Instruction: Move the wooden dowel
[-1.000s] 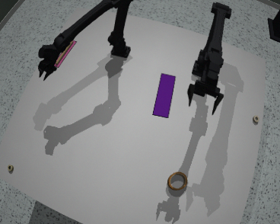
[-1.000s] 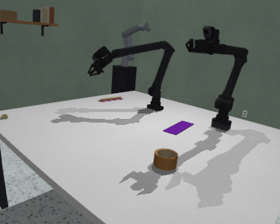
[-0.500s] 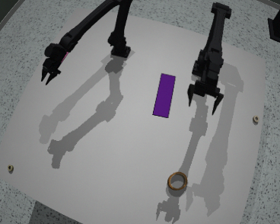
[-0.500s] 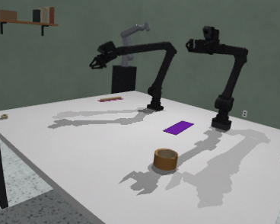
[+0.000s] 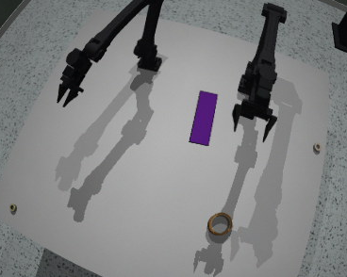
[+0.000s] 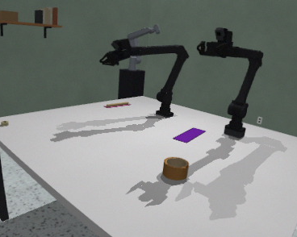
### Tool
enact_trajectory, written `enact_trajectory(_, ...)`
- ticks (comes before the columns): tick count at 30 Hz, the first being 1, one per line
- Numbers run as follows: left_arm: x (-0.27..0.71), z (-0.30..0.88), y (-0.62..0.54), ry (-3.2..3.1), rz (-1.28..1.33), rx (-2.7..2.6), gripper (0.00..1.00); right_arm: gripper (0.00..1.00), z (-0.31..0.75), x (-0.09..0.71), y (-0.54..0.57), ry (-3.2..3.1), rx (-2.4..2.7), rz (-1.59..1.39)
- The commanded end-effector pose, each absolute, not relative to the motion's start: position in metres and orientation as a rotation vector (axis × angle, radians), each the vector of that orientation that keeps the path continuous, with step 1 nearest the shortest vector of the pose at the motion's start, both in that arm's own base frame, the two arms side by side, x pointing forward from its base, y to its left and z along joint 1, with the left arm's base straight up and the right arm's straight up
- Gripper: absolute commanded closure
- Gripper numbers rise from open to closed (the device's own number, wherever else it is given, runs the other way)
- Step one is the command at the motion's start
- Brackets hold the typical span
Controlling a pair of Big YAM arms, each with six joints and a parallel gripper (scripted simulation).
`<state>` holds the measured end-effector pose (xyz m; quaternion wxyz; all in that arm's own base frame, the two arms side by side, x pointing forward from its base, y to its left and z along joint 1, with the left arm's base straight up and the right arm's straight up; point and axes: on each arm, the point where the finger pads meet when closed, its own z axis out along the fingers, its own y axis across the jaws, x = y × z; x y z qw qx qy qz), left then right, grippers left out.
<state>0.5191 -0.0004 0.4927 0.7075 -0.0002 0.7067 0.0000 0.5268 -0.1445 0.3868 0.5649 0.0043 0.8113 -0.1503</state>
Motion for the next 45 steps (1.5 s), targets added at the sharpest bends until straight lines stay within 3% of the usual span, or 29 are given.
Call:
enact_trajectory(1,0.522,0.518,0.004,1.527,0.018,0.007,0.0,0.65,0.411,0.533,-0.137,1.839,0.044,-0.326)
enact_trajectory(28,0.522,0.521,0.004,1.513,0.017,0.008,0.0,0.65,0.519,0.512,0.003,1.506,0.021,0.026)
enact_trajectory(45,0.522,0.52,0.004,1.516,0.017,0.008,0.0,0.65,0.532,0.522,-0.002,1.514,-0.007,-0.011)
